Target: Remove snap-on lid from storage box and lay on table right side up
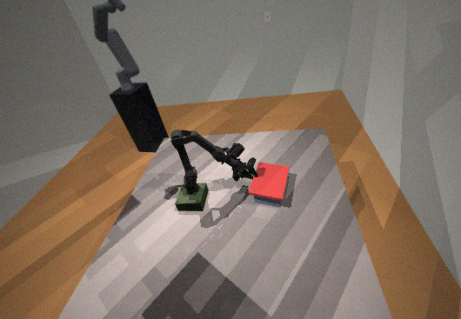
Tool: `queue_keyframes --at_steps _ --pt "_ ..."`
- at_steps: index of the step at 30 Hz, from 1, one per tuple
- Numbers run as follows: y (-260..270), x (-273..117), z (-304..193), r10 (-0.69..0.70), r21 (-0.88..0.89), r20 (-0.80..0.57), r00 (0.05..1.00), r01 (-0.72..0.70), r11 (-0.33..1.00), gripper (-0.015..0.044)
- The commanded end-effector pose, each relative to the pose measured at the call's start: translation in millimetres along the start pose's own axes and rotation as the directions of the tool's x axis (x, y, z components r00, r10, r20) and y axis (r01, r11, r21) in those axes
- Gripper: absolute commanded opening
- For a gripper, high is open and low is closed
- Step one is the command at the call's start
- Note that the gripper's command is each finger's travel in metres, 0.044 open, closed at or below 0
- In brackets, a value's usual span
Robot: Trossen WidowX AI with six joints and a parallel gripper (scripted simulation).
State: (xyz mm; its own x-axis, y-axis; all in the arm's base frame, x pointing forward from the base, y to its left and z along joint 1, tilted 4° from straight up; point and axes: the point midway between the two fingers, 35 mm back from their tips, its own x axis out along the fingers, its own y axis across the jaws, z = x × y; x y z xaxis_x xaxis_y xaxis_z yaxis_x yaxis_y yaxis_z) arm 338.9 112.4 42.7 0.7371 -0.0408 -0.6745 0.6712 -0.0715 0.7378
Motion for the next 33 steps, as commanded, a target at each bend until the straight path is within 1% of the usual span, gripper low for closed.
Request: queue_keyframes --at_steps 1,33 --pt "1.6 -1.5 0.1 0.002 0.001 0.000 1.000 -0.002 1.000 0.0000" --pt "5.4 -4.0 -0.1 0.003 0.002 -0.001 1.000 -0.003 1.000 0.0000"
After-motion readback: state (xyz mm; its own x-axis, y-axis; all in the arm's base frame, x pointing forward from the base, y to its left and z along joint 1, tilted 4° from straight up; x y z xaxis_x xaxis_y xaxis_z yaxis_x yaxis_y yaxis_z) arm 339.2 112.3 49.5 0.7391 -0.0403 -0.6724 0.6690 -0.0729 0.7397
